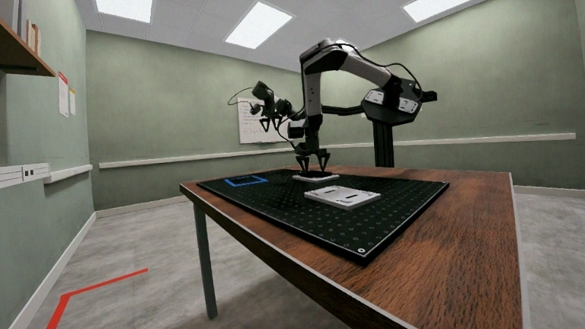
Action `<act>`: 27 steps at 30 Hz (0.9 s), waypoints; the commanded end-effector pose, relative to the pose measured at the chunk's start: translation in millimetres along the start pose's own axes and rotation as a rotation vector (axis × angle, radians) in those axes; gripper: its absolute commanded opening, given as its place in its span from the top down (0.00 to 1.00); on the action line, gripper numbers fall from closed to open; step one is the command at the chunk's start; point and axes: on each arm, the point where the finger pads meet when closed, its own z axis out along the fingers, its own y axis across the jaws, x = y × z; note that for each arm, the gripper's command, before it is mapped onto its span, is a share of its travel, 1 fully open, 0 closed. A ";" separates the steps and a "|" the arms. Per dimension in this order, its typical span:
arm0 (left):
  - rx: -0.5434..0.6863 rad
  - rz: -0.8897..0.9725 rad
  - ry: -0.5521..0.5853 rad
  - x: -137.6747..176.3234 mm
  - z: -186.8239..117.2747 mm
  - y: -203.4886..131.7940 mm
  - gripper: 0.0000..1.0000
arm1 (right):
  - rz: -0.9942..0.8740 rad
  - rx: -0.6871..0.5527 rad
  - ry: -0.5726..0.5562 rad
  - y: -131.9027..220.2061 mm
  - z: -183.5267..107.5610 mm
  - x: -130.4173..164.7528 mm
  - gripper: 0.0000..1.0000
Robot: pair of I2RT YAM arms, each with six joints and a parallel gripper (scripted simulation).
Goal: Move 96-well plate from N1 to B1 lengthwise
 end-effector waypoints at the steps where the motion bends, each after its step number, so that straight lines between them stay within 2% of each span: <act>1: -0.037 0.003 -0.032 -13.8 -14.3 6.5 0.00 | 0.012 0.001 -0.012 -2.0 -4.6 -6.6 0.00; 27: -0.037 0.004 -0.027 -10.0 -75.3 7.5 0.00 | 0.012 0.001 -0.012 -2.0 -4.6 -6.6 0.00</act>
